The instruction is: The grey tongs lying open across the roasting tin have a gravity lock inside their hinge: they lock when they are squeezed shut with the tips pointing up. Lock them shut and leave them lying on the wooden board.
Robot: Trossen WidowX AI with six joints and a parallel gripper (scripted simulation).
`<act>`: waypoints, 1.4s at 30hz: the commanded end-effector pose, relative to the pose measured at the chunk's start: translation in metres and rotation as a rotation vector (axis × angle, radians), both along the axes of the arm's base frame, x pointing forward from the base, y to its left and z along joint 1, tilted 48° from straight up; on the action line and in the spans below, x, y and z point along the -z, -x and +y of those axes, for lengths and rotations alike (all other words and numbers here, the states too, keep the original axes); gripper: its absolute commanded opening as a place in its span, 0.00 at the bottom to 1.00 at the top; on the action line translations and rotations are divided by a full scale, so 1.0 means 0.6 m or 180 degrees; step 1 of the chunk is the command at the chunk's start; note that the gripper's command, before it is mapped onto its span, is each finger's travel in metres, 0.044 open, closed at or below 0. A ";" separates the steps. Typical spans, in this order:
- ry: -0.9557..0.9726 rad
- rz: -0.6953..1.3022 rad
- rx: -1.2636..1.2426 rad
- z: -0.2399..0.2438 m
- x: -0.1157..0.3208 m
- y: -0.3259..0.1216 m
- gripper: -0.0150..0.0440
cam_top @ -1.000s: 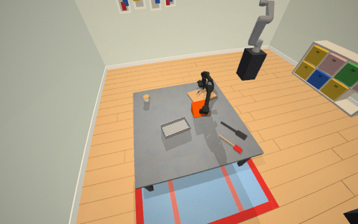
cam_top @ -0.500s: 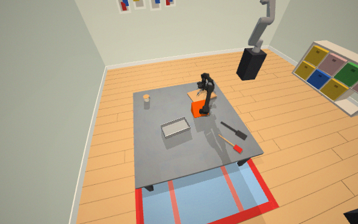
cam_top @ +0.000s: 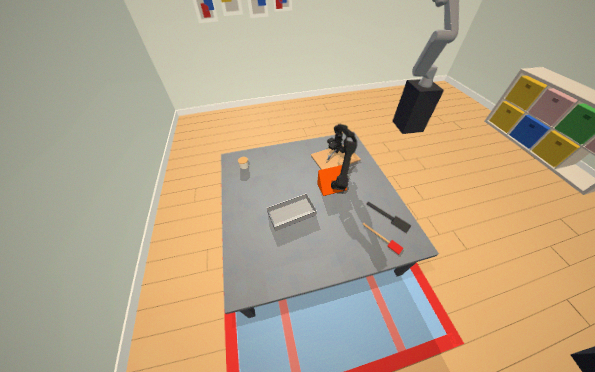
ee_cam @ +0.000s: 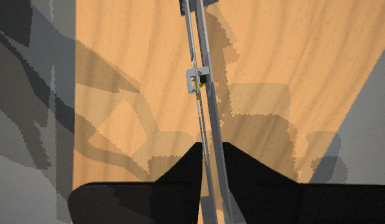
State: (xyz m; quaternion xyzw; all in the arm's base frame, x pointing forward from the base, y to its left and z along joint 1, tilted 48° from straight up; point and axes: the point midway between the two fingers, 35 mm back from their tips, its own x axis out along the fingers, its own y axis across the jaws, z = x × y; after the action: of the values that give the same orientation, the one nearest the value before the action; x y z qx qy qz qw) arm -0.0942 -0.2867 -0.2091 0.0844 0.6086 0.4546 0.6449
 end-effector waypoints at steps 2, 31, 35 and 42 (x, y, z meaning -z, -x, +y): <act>-0.0015 -0.0003 -0.0015 0.013 0.008 0.002 0.00; -0.0014 -0.0008 0.0008 0.014 0.009 0.001 1.00; -0.0008 -0.0012 0.0006 0.008 0.003 -0.010 1.00; 0.0032 -0.0034 -0.0006 -0.036 -0.071 -0.145 1.00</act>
State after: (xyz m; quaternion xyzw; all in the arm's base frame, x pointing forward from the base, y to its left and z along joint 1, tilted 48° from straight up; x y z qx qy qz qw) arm -0.0508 -0.2890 -0.1926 0.0944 0.6016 0.4569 0.6484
